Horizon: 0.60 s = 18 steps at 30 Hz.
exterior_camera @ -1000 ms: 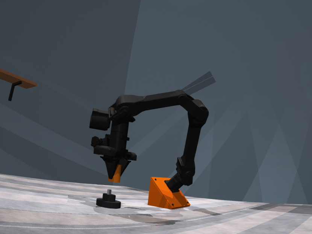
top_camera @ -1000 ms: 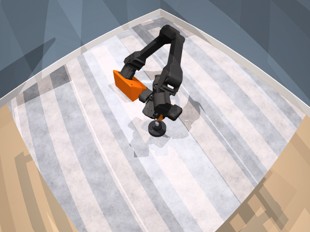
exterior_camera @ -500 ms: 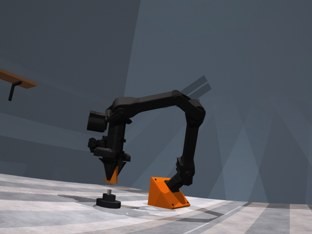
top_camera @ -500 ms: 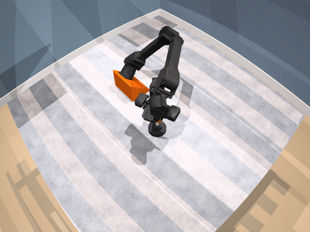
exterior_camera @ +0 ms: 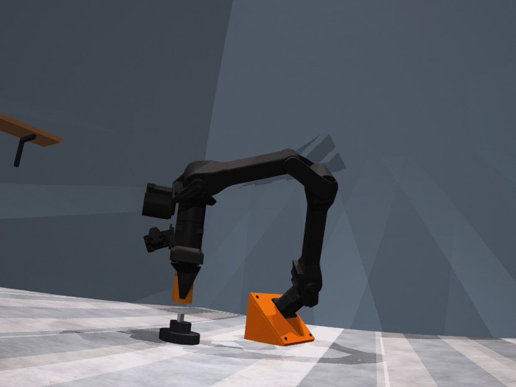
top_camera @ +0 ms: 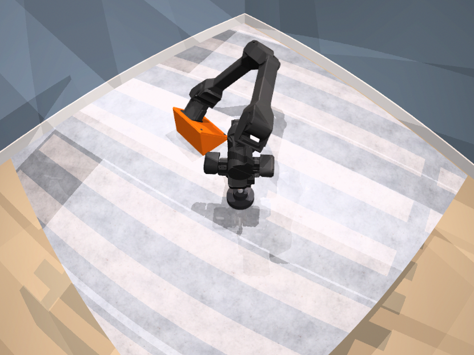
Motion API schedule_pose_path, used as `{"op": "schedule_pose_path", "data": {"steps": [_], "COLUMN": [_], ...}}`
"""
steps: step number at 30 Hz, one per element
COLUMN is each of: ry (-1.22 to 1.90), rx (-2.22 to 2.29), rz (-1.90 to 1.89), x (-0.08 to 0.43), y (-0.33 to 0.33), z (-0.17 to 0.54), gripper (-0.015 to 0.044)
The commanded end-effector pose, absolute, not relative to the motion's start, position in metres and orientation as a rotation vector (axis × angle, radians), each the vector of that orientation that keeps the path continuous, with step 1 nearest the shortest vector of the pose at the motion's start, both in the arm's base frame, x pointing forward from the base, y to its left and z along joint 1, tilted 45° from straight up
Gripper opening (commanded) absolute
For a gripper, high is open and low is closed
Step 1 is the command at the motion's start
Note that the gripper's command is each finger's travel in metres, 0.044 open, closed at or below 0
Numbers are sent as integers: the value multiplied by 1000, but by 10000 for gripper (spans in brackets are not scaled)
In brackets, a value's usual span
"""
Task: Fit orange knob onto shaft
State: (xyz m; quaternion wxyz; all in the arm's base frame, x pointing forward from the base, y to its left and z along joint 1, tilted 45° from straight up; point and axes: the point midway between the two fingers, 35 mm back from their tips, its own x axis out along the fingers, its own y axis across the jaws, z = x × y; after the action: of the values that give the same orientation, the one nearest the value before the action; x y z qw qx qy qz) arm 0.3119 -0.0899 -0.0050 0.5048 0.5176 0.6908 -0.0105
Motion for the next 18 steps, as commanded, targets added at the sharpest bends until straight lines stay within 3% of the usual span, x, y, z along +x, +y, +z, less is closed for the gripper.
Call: {"op": "schedule_pose_path", "data": {"steps": [1,18], "ry": [1643,1520], "rx": [1166,804], "rz": [57,421], "x": [313,312], "y": [-92,-88], "z": [-4,-1], "gripper": [0,0]}}
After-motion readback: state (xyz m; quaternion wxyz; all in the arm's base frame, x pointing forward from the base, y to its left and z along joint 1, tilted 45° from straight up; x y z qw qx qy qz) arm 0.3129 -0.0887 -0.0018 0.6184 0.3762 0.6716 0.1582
